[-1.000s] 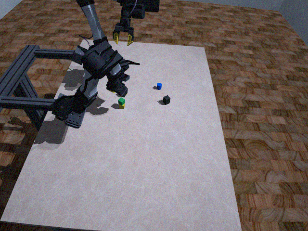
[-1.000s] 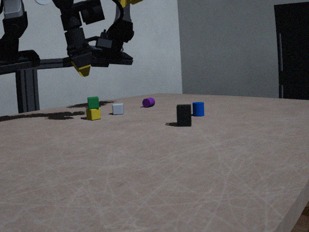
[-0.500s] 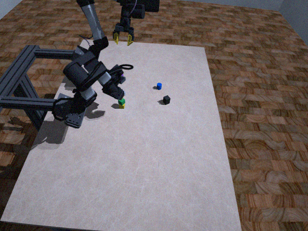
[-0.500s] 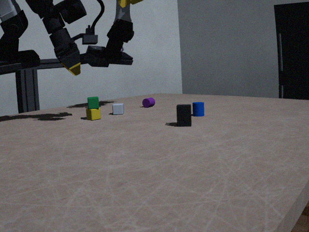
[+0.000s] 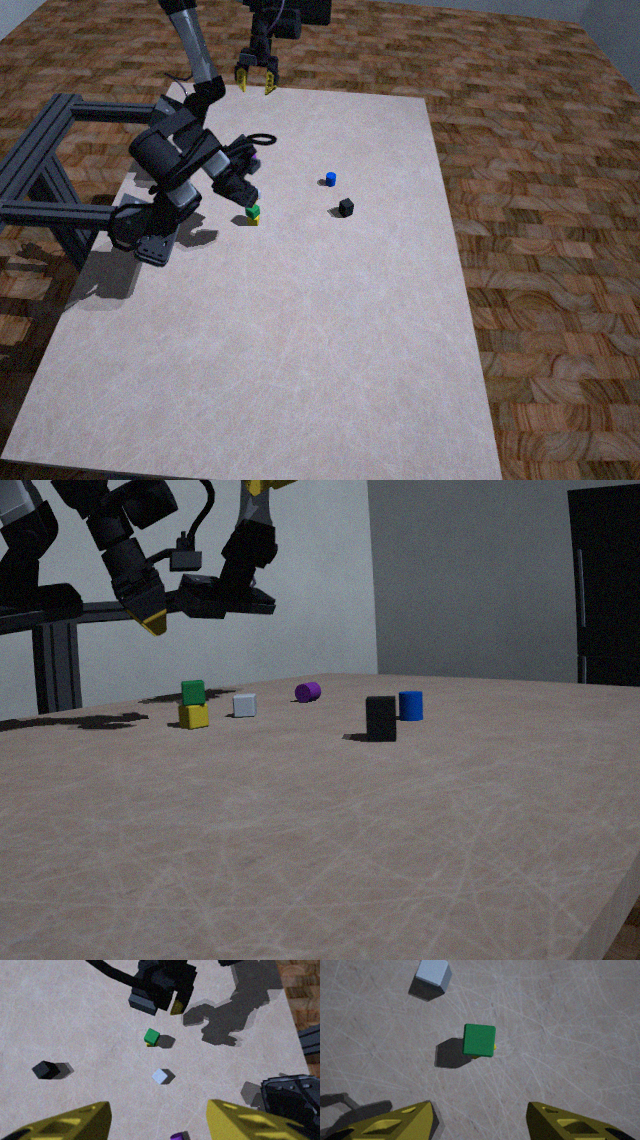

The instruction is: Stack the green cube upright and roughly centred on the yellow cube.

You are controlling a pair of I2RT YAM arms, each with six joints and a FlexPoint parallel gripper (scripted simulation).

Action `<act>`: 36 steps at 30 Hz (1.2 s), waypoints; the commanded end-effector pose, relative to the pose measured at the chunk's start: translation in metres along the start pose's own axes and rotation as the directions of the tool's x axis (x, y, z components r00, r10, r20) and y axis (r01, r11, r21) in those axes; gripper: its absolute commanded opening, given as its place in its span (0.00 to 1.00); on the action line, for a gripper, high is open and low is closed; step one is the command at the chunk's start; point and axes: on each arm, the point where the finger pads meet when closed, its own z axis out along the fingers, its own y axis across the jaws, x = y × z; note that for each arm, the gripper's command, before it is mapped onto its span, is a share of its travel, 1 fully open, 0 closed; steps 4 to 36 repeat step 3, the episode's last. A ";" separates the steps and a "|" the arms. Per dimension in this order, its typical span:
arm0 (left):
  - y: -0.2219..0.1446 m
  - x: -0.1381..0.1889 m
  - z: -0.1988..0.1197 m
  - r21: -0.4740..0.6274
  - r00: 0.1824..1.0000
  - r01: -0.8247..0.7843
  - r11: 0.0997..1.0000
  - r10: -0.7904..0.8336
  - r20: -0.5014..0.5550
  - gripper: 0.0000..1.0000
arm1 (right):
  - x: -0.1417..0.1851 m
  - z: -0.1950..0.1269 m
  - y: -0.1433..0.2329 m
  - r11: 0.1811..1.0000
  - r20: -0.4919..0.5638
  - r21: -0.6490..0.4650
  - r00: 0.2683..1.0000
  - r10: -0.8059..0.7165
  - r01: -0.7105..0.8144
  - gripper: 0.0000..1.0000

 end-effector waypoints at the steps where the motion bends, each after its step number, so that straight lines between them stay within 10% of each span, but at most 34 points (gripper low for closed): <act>1: 0.009 -0.008 -0.011 -0.064 0.999 -0.030 0.998 0.031 0.014 0.61 | -0.009 -0.001 -0.001 1.000 0.032 -0.002 0.999 -0.002 0.002 0.61; 36: 0.009 -0.008 -0.011 -0.064 0.999 -0.030 0.998 0.031 0.014 0.61 | -0.009 -0.001 -0.001 1.000 0.032 -0.002 0.999 -0.002 0.002 0.61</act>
